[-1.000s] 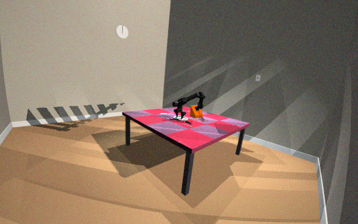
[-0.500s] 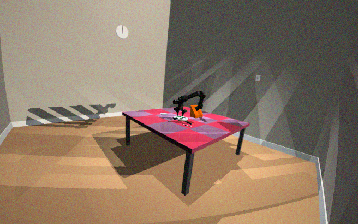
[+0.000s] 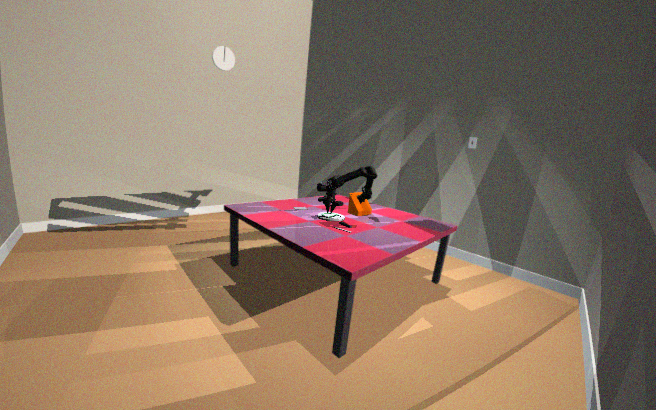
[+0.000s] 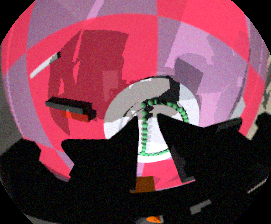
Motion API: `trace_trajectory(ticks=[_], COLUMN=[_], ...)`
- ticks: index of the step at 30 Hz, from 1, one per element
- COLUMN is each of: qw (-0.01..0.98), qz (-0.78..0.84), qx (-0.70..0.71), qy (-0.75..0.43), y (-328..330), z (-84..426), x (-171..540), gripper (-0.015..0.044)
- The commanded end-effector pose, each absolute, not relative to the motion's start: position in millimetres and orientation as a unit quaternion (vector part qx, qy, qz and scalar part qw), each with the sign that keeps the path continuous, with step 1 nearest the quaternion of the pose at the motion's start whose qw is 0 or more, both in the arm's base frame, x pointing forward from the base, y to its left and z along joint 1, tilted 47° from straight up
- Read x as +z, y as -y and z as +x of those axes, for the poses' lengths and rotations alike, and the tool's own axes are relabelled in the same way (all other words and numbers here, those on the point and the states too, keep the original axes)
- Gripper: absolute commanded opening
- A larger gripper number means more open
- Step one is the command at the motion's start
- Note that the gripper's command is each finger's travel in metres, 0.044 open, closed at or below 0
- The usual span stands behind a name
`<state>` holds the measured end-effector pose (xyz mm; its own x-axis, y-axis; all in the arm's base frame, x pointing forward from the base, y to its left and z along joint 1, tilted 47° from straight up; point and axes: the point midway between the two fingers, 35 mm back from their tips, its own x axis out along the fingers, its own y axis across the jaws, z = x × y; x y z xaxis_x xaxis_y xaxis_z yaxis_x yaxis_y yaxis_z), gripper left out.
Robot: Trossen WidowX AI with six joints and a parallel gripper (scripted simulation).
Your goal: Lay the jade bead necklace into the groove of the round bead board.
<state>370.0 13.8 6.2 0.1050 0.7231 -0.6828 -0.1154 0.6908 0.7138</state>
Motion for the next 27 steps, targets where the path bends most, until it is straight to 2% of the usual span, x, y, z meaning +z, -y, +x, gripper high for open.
trace_trajectory(ticks=[1,19,24,27], qw=[0.698,0.695,0.697,0.697], qz=[0.256,0.256,0.253,0.253], qx=[0.299,0.300,0.300,0.300], qy=[-0.599,-0.600,-0.600,-0.600], y=[-16.8,-34.8,-33.5,-33.5], z=[370.0,370.5,371.2,371.2], x=[2.9,-13.7,-12.2,-12.2], gripper=[0.0120,0.0120,0.0000,0.0000])
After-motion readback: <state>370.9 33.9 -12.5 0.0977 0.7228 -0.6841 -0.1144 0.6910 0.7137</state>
